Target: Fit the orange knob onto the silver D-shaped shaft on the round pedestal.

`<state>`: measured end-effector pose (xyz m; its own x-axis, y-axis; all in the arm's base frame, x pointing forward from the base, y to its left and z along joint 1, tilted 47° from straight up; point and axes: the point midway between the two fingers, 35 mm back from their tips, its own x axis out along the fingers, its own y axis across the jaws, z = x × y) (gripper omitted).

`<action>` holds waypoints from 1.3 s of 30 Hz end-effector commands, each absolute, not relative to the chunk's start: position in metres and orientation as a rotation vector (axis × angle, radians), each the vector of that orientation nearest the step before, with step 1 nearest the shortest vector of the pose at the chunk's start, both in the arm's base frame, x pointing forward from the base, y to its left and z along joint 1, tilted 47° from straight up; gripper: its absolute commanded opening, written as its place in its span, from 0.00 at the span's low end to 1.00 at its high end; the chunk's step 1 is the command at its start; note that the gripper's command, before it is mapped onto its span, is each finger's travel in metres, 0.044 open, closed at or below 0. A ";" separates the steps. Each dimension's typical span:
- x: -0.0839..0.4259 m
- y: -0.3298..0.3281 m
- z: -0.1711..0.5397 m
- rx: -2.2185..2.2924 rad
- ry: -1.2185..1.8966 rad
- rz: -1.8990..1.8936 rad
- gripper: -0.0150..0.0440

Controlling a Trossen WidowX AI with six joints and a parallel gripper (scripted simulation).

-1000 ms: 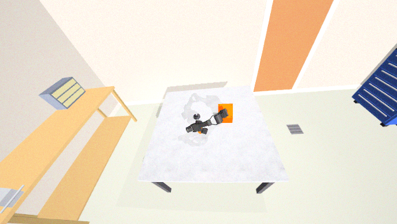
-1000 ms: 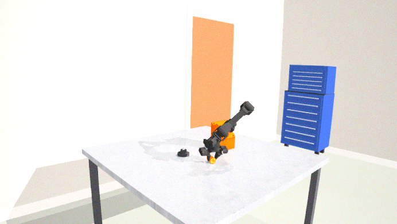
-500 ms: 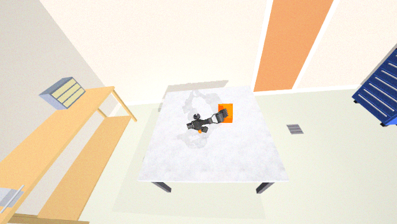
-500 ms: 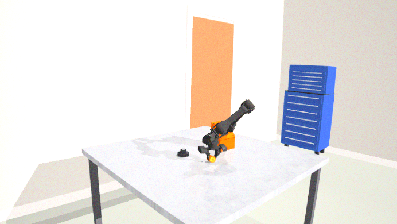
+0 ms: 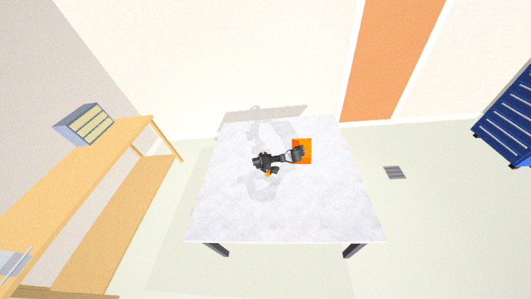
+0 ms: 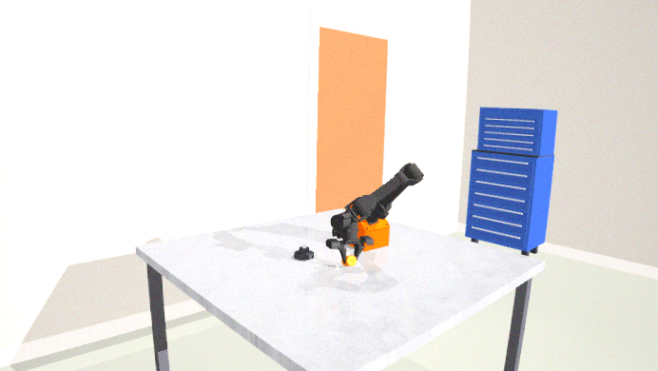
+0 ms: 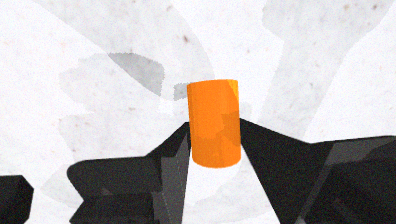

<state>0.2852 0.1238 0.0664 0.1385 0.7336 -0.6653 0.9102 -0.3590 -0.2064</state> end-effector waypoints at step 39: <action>0.271 0.101 0.048 2.556 1.791 -0.523 0.56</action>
<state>0.2740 0.1026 0.0505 0.2951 0.9112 -0.2875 0.9132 -0.3575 -0.1958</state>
